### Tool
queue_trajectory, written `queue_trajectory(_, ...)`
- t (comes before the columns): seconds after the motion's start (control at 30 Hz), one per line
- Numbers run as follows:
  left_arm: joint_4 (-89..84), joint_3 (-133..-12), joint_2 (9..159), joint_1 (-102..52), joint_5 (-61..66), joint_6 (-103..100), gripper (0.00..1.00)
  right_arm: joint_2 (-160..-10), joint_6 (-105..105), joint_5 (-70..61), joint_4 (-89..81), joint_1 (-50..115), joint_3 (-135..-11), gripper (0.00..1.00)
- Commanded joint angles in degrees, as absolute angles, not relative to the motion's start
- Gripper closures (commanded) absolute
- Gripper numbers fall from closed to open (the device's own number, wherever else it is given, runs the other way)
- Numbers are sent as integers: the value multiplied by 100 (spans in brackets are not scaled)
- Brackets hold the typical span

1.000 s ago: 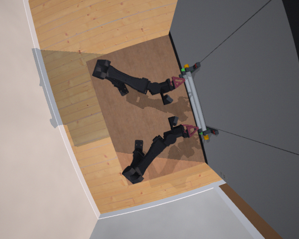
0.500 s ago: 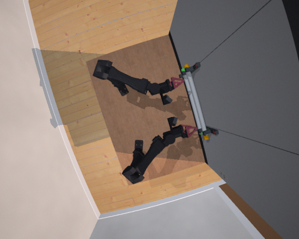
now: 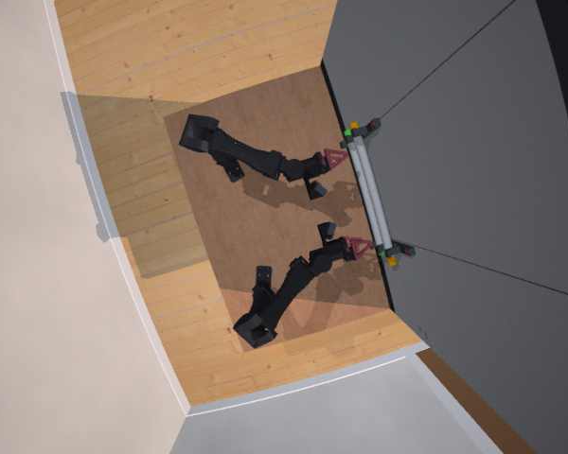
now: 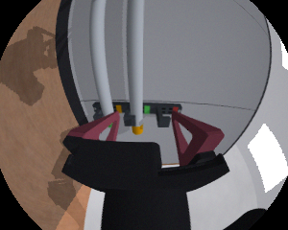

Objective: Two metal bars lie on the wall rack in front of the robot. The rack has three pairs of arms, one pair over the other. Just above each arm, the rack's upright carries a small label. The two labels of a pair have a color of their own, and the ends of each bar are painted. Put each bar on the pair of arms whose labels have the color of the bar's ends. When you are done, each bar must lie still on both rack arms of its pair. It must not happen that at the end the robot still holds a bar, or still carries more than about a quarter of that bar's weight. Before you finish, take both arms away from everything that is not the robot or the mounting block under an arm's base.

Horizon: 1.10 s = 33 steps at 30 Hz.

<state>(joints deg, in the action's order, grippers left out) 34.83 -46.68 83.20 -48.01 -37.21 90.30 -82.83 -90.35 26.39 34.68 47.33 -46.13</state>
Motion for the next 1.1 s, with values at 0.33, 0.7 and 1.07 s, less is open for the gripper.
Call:
queue_trajectory(0.33,4108,-4419,8542,-4868,-3796,8990,21,-8449,-8996,2561,4105,4646,-4332,21)
queue_trajectory(0.7,4494,-4234,8747,-4893,-3821,8988,26,-8616,-8996,2532,4494,4617,-4110,26)
queue_trajectory(1.07,4538,-4449,8988,-4737,-3667,9002,26,-8888,-9003,2420,4537,4505,-4350,26)
